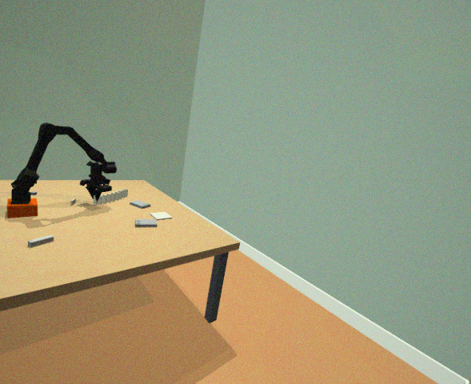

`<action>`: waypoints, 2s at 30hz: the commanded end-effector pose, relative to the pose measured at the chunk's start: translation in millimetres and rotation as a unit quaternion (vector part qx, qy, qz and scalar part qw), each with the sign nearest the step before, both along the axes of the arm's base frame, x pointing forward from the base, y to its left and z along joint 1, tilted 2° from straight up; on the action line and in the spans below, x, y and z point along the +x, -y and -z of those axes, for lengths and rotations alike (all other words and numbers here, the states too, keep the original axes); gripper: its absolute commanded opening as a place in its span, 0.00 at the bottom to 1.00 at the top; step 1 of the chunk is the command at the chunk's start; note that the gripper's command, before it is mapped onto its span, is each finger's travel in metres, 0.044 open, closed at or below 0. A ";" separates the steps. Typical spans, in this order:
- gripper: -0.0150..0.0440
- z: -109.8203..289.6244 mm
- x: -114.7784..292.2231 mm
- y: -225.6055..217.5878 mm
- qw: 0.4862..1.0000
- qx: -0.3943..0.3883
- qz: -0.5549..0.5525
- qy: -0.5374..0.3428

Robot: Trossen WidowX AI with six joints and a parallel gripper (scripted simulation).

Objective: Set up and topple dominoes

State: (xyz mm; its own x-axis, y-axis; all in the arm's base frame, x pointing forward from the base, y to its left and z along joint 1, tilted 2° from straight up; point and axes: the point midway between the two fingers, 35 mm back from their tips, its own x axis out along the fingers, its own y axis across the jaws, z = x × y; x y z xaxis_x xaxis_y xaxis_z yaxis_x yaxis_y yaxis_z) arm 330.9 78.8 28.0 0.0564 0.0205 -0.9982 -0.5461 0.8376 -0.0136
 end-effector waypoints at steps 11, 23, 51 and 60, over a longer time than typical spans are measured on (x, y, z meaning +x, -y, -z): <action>0.88 2.5 -0.4 0.4 1.000 -0.002 -0.002 -0.002; 1.00 -86.4 1.7 0.1 1.000 -0.001 -0.001 -0.001; 1.00 -45.4 -101.3 -55.2 0.956 -0.014 -0.292 0.001; 1.00 18.3 -98.8 -57.1 0.956 -0.014 -0.292 0.000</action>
